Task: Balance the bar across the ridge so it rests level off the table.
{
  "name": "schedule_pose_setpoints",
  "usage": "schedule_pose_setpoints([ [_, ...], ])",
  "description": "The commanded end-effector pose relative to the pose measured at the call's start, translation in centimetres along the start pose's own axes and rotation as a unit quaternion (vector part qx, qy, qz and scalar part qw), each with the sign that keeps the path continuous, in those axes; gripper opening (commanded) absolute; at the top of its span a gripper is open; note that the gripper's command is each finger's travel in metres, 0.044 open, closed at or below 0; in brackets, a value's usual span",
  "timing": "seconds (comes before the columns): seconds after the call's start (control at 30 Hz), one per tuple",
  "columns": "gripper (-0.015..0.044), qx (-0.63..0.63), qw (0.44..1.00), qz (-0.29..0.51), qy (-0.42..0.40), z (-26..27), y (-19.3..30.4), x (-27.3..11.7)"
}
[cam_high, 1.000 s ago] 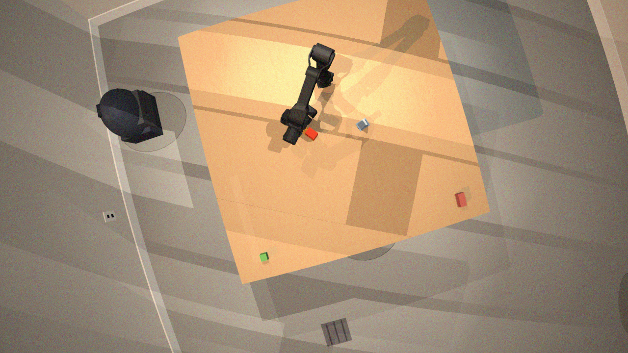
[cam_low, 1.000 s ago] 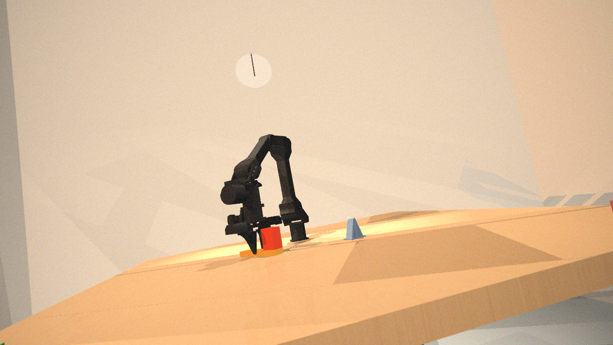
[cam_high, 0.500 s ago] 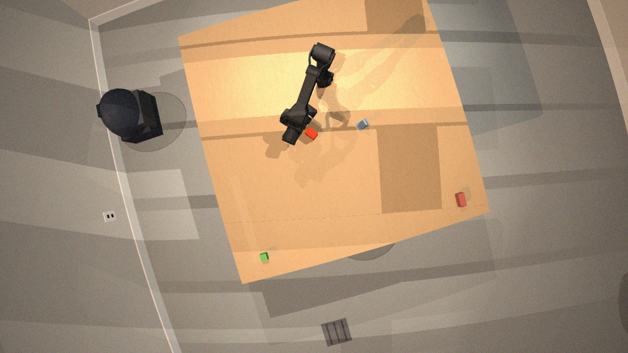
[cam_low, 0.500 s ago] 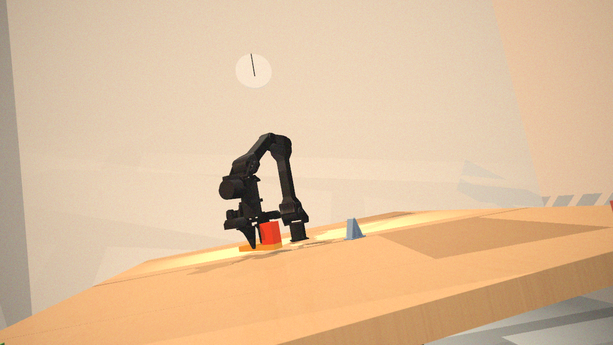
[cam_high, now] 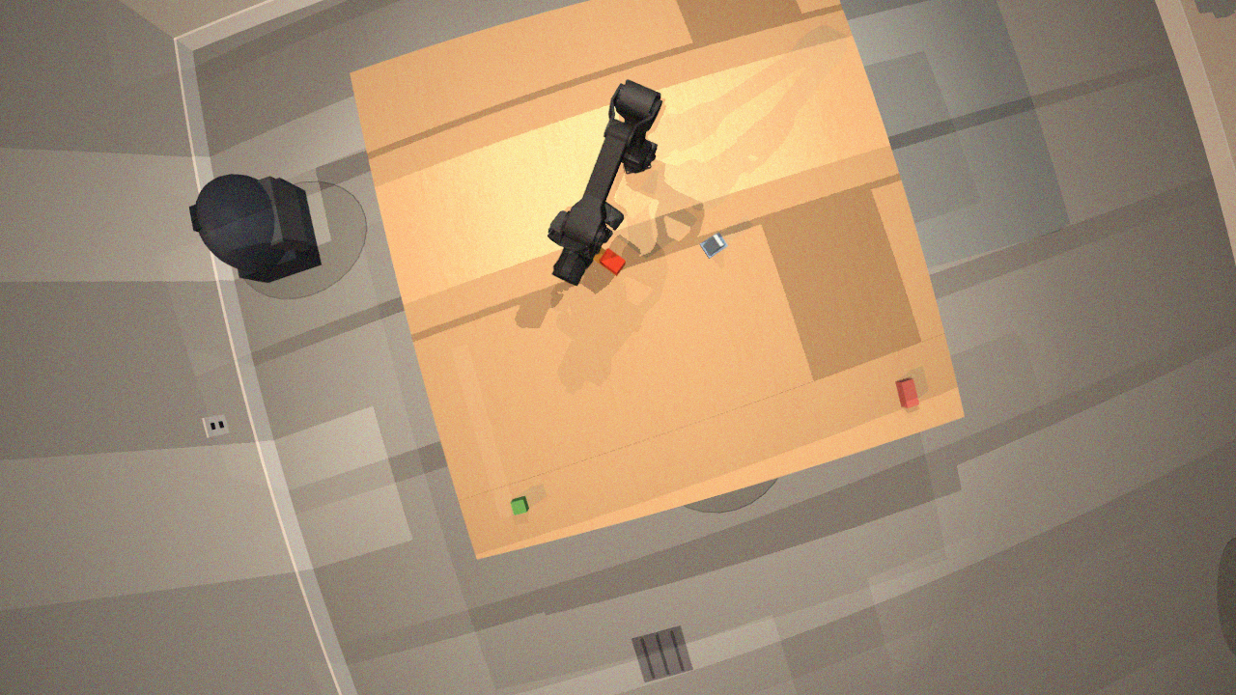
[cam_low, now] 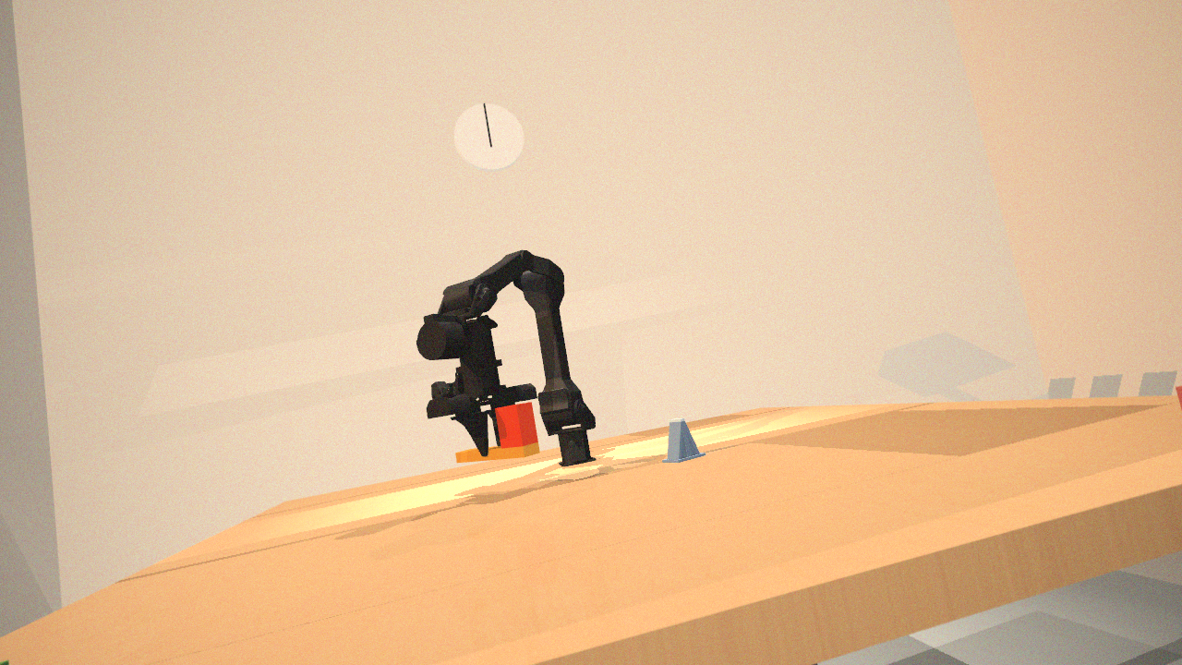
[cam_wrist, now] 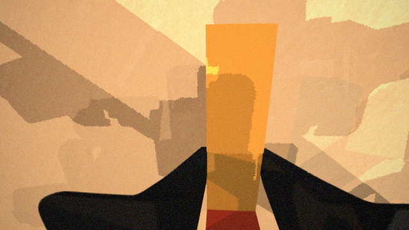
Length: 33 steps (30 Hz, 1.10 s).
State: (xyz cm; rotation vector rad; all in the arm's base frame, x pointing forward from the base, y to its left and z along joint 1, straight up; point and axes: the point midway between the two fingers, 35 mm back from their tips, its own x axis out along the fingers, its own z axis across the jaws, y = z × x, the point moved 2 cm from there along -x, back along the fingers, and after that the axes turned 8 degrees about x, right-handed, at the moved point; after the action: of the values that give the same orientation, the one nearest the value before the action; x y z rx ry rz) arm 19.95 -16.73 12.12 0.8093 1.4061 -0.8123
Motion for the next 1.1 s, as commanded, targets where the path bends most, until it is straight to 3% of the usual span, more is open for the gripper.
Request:
schedule_pose_setpoints([
  [0.0,0.0,0.001,1.0,0.003,-0.008,0.1,0.0,-1.5],
  [0.67,0.0,0.001,1.0,0.003,-0.007,-0.6,-0.1,-5.9],
  [1.07,0.0,-0.096,0.995,0.004,-0.007,-2.5,4.0,-5.9],
])
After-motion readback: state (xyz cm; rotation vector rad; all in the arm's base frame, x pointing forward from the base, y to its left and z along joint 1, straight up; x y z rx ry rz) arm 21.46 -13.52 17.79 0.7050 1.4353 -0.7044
